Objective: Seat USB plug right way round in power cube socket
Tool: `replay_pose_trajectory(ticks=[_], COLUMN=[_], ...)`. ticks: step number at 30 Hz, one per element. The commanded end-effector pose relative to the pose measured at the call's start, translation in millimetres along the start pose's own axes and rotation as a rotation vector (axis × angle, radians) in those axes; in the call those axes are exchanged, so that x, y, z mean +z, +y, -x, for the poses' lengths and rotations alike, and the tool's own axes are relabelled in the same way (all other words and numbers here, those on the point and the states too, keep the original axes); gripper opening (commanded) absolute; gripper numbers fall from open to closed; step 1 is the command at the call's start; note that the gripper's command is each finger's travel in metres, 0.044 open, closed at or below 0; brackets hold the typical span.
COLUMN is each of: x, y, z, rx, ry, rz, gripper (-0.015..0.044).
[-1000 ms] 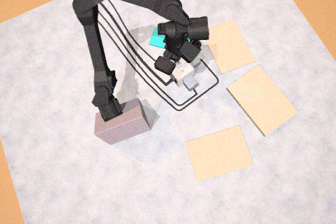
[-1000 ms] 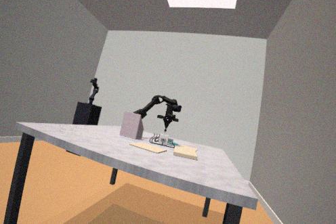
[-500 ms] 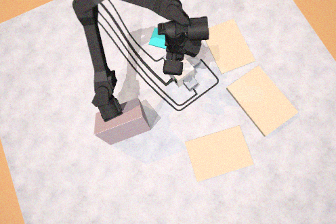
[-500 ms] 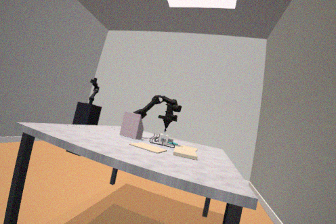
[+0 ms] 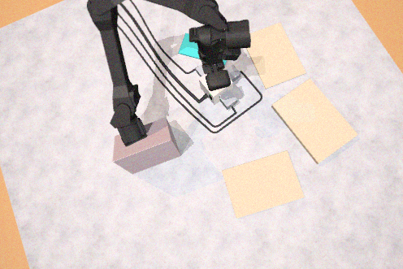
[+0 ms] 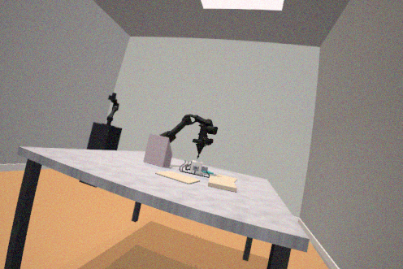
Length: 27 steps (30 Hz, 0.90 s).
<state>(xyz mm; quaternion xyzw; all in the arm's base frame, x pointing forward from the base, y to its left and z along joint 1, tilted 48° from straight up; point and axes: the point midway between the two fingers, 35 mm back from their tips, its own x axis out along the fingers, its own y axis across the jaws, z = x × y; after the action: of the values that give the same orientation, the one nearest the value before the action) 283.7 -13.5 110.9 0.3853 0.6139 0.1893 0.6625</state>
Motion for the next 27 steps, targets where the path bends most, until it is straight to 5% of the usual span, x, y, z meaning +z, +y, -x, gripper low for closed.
replay_pose_trajectory(ticks=[1, 27], x=[-0.5, -0.5], y=[-0.3, -0.3], z=[-0.5, -0.5], rx=[0.000, 0.001], ry=[0.002, 0.002], rz=[0.118, 0.798], gripper=[0.0000, 0.0000])
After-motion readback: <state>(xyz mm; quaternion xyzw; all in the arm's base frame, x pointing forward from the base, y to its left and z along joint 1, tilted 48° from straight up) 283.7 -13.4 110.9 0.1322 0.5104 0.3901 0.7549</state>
